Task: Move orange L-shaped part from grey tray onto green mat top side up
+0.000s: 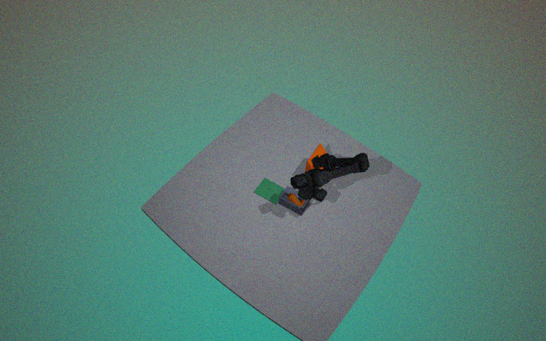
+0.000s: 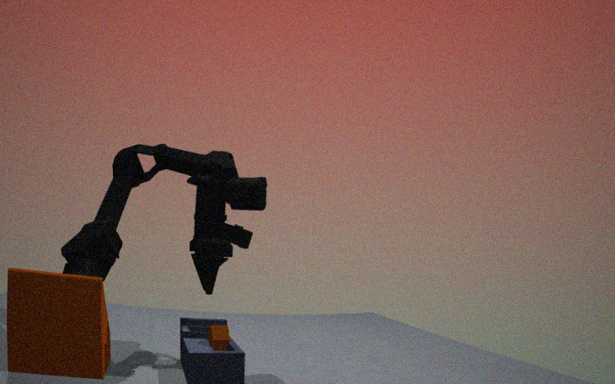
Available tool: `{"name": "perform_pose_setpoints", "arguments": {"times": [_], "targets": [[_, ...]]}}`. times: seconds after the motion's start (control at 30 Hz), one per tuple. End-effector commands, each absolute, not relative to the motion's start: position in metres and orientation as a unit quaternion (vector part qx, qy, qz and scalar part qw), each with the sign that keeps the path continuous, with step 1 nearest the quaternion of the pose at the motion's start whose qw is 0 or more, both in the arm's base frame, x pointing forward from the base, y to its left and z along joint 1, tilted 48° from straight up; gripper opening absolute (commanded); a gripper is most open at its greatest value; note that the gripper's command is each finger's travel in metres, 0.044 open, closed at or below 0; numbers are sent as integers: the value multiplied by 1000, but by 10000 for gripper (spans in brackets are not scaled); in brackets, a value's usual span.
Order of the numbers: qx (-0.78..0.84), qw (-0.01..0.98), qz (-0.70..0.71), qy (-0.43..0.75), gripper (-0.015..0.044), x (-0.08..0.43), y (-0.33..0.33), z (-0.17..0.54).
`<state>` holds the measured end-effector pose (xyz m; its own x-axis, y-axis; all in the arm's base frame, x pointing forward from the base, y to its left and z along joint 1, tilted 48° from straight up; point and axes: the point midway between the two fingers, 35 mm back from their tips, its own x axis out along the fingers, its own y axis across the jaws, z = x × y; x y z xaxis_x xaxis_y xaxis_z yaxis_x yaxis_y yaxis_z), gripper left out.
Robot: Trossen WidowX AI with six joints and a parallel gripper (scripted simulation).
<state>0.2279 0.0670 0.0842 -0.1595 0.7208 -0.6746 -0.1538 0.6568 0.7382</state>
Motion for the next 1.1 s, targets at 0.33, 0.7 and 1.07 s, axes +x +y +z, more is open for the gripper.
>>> {"name": "perform_pose_setpoints", "arguments": {"times": [0.33,0.7,1.07], "targets": [[509,398,-73,760,280,249,30,44],[571,299,-209,735,280,252,19,29],[572,299,-209,735,280,247,41,8]]}}
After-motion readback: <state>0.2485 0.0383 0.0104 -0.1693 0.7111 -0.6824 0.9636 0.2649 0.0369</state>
